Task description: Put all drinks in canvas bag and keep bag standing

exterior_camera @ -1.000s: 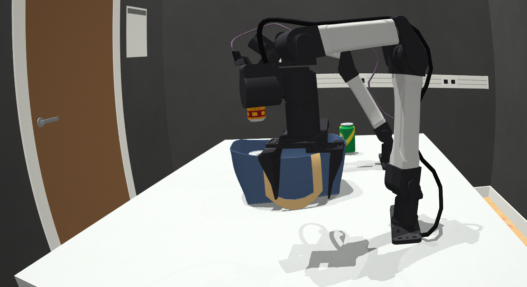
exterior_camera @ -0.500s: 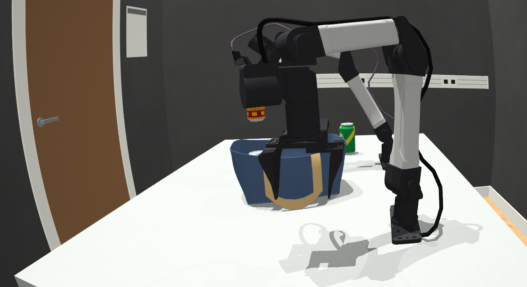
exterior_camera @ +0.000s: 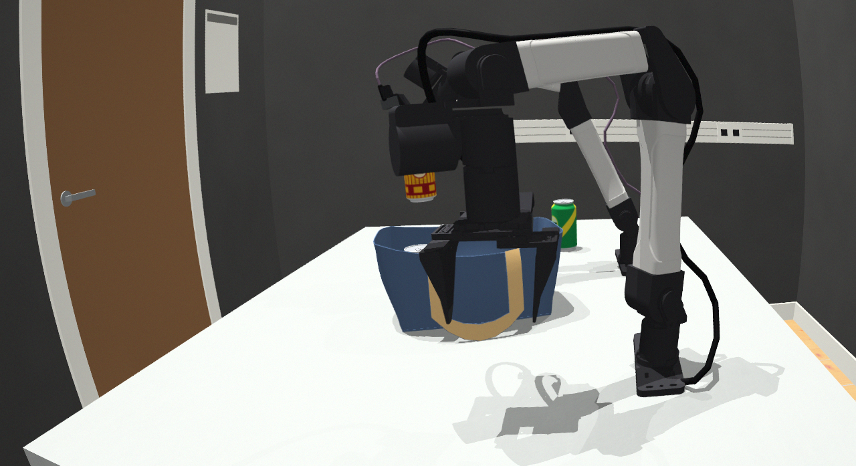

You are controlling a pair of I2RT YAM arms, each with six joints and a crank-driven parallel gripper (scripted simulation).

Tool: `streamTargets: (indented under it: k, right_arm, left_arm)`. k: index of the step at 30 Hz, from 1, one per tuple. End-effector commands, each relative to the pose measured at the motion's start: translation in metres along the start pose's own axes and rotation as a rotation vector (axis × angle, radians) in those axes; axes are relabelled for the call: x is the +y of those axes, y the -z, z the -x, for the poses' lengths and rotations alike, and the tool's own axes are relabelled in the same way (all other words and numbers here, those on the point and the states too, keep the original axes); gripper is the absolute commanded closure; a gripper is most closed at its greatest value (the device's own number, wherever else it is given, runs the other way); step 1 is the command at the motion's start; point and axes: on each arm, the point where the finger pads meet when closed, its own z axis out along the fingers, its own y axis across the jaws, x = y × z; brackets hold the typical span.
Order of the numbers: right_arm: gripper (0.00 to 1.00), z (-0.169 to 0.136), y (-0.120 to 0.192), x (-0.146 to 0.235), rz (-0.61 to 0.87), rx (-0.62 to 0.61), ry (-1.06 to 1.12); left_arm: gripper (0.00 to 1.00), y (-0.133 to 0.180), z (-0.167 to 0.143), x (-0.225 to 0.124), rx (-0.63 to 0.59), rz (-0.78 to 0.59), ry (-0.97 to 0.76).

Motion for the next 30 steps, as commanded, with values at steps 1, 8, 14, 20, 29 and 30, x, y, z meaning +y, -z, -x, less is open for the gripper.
streamTargets:
  k: [1,8,14,20,29,30]
  right_arm:
    - [0.26,0.031,0.039,0.005,-0.026,-0.166,-0.022]
    - [0.26,0.022,0.043,0.026,-0.019,-0.165,-0.023]
    - [0.26,0.017,0.044,0.034,-0.022,-0.16,-0.029]
    - [0.26,0.028,0.06,0.043,-0.003,-0.206,-0.023]
    - [0.26,0.018,0.05,0.04,-0.011,-0.182,-0.013]
    - [0.26,0.018,0.05,0.04,-0.011,-0.182,-0.013]
  left_arm:
    - [0.0,0.007,-0.003,0.005,0.002,0.018,0.011]
    - [0.0,0.007,-0.003,0.005,0.002,0.018,0.011]
    - [0.0,0.007,-0.003,0.005,0.002,0.018,0.011]
    - [0.0,0.007,-0.003,0.005,0.002,0.018,0.011]
    - [0.0,0.007,-0.003,0.005,0.002,0.018,0.011]
    - [0.0,0.007,-0.003,0.005,0.002,0.018,0.011]
